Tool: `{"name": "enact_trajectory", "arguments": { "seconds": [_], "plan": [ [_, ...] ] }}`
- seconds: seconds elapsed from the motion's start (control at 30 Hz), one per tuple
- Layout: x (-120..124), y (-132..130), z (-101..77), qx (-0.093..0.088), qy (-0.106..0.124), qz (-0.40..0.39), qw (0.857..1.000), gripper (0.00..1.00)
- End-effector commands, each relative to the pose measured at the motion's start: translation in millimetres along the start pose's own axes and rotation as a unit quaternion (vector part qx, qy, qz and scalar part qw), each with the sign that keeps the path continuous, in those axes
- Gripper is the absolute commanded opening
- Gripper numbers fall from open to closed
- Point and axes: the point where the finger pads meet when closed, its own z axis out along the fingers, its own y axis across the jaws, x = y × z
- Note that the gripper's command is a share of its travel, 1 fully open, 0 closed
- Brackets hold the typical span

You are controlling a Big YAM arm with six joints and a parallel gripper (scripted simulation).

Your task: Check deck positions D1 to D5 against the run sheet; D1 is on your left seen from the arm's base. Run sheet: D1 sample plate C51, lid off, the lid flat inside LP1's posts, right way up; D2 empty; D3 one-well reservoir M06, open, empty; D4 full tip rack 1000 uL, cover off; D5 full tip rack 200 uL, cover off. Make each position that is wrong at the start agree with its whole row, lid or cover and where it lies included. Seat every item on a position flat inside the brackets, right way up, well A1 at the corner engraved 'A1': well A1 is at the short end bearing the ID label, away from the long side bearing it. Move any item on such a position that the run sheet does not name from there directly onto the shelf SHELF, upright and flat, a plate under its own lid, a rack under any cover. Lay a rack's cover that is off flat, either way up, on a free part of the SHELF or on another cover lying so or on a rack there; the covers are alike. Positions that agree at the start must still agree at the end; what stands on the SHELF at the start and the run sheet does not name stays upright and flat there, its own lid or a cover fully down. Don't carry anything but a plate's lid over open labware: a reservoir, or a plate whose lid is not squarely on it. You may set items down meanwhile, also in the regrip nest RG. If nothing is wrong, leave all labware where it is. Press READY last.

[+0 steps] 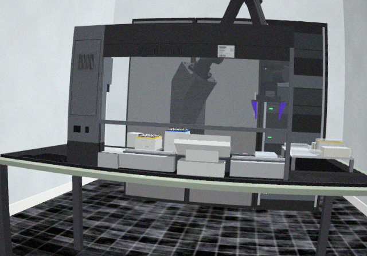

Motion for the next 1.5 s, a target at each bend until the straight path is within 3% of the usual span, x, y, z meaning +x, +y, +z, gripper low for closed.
{"name": "enact_trajectory", "arguments": {
  "seconds": [0.0, 0.07, 0.1, 0.23, 0.27, 0.5, 0.53, 0.67, 1.47],
  "plan": [
    [-29, 6, -4.6, -0.003, -0.013, -0.009, 1.000, 1.00],
    [-29, 16, -14.9, -0.014, -0.020, -0.014, 1.000, 1.00],
    [-18, 15, -13.2, -0.013, -0.013, -0.018, 1.000, 1.00],
    [-15, 9, -4.9, -0.007, -0.007, -0.016, 1.000, 1.00],
    [-24, 10, -10.3, -0.010, -0.017, -0.008, 1.000, 1.00],
    [-24, 10, -10.3, -0.010, -0.017, -0.008, 1.000, 1.00],
    [-21, 6, 0.8, -0.006, -0.012, -0.013, 1.000, 1.00],
    [-27, 15, 4.5, -0.014, -0.019, -0.014, 1.000, 1.00],
    [-25, 16, 39.4, -0.013, -0.018, -0.007, 1.000, 1.00]
  ]
}}
